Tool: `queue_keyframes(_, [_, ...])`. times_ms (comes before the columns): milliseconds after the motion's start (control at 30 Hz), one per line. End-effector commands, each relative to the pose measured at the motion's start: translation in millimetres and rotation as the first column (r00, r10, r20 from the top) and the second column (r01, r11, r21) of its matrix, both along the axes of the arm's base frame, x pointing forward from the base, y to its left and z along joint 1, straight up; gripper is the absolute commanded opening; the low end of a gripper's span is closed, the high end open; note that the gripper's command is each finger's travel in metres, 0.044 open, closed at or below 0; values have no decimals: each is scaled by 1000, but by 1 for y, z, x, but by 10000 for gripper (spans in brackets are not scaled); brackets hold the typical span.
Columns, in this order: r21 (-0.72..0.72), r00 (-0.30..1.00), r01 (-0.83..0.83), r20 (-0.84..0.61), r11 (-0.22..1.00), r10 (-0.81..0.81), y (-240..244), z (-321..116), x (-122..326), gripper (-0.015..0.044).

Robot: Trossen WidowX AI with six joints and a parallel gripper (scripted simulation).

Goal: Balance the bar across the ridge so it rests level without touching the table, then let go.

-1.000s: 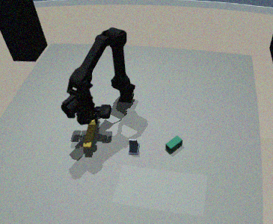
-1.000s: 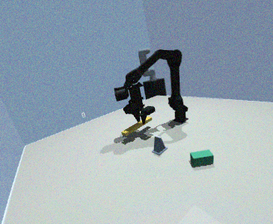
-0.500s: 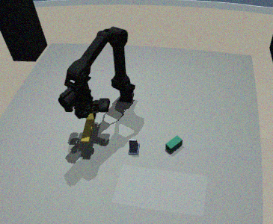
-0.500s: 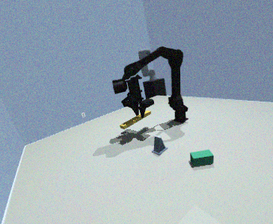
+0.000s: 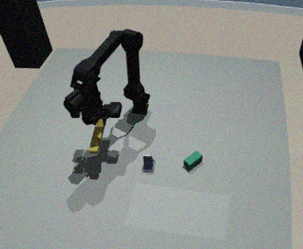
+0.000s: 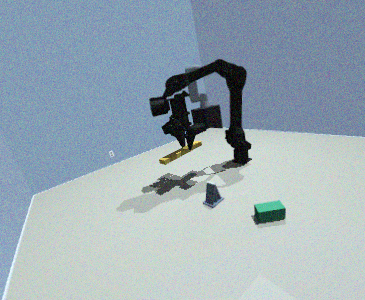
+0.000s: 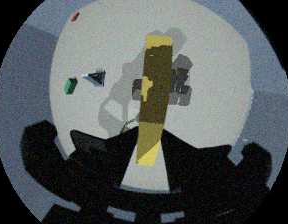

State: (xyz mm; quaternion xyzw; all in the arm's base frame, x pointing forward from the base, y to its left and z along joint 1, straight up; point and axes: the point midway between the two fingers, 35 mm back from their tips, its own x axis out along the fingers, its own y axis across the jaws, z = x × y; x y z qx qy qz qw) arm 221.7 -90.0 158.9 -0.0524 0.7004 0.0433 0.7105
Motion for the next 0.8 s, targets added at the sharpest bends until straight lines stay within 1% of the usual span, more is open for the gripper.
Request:
queue_keyframes(0, [5, 1000, 3, 4, 1000, -3, 9, 3, 5, 0])
queue_keyframes(767, [12, 1000, 19, 6, 1000, -19, 82, 5, 39, 0])
